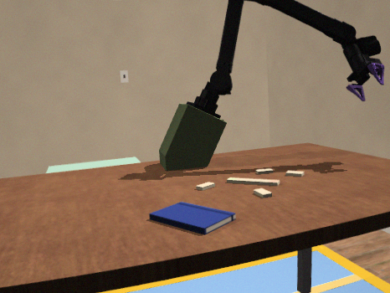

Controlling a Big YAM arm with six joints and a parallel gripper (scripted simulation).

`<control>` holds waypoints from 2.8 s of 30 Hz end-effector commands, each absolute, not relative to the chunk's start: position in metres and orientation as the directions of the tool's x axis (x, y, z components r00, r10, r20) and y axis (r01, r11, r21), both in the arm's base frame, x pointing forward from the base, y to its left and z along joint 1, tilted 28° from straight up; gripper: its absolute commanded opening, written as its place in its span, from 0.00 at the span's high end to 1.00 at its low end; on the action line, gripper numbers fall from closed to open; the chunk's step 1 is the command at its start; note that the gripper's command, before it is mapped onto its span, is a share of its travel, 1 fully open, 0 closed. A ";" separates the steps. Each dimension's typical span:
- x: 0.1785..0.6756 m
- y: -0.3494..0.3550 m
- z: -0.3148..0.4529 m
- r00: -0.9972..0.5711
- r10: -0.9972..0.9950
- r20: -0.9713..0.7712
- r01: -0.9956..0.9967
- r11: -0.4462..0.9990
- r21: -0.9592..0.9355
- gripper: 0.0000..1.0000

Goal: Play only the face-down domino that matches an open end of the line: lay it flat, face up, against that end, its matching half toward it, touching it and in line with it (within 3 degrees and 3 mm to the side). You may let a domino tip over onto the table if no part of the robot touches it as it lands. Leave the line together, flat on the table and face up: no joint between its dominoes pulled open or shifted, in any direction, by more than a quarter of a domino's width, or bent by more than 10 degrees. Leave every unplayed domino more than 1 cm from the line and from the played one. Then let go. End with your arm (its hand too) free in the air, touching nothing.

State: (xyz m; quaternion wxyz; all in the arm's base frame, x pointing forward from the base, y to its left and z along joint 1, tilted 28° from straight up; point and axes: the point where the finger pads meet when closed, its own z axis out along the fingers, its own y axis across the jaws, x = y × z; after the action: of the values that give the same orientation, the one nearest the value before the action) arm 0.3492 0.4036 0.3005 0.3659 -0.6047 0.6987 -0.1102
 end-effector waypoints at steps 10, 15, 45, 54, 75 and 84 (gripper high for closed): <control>0.383 0.375 0.334 -0.088 -0.848 -0.522 -0.708 0.422 -0.566 0.00; 0.402 0.359 0.349 -0.132 -0.790 -0.598 -0.671 0.516 -0.533 0.00; 0.433 0.324 0.359 -0.193 -0.711 -0.676 -0.607 0.628 -0.487 0.00; 0.446 0.310 0.371 -0.210 -0.659 -0.723 -0.570 0.683 -0.457 0.00; 0.457 0.291 0.365 -0.235 -0.639 -0.732 -0.546 0.710 -0.444 0.00; 0.481 0.253 0.395 -0.243 -0.510 -0.825 -0.452 0.812 -0.369 0.00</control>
State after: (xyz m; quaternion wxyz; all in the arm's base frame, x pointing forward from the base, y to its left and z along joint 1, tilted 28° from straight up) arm 0.4787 0.2646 0.3595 0.4995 -0.3411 0.7953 -0.0412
